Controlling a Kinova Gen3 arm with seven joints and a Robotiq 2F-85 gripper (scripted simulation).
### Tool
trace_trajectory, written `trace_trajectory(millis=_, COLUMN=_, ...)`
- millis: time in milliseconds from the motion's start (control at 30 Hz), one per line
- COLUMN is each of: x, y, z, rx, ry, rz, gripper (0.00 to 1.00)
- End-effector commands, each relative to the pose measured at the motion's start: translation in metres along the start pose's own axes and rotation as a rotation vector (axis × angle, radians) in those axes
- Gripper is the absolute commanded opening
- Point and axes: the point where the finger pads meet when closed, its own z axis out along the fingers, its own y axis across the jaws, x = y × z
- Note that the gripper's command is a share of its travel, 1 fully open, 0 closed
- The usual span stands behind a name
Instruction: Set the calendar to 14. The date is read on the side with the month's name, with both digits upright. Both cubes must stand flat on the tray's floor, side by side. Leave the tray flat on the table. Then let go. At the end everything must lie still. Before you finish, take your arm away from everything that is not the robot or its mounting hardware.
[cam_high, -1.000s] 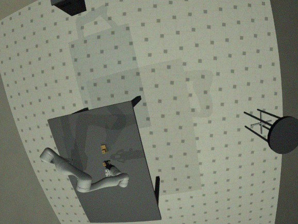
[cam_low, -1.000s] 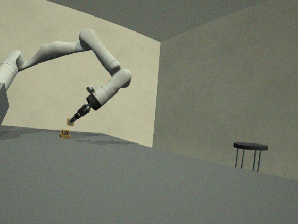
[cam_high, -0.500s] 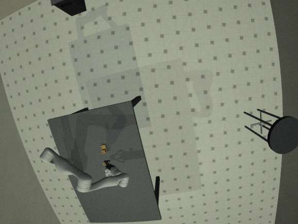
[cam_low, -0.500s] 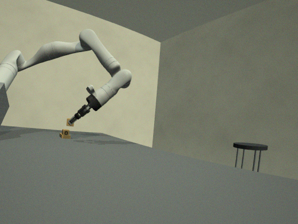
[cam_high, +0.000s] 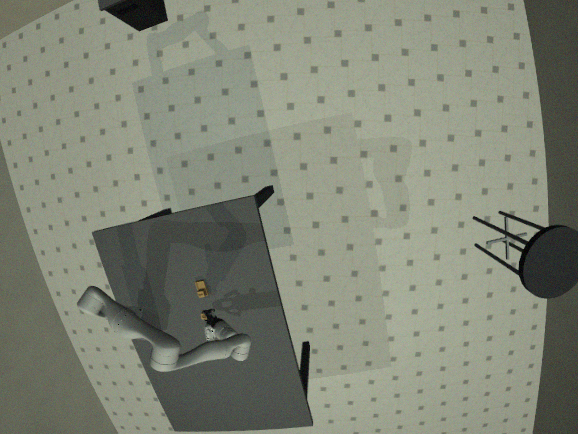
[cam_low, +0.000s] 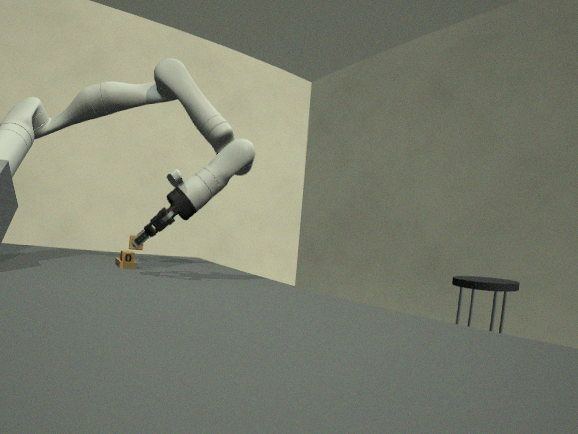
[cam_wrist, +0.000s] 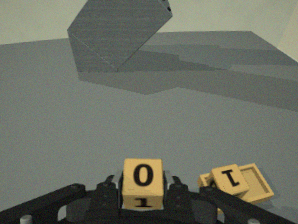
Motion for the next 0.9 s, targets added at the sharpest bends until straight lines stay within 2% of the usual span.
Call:
trace_trajectory(millis=0, x=-0.003, y=0.0, z=0.004, rx=-0.001, ry=0.002, rz=0.0, gripper=0.28)
trace_trajectory(millis=867, x=-0.03, y=0.0, z=0.031, rx=-0.001, ry=0.002, rz=0.0, gripper=0.28)
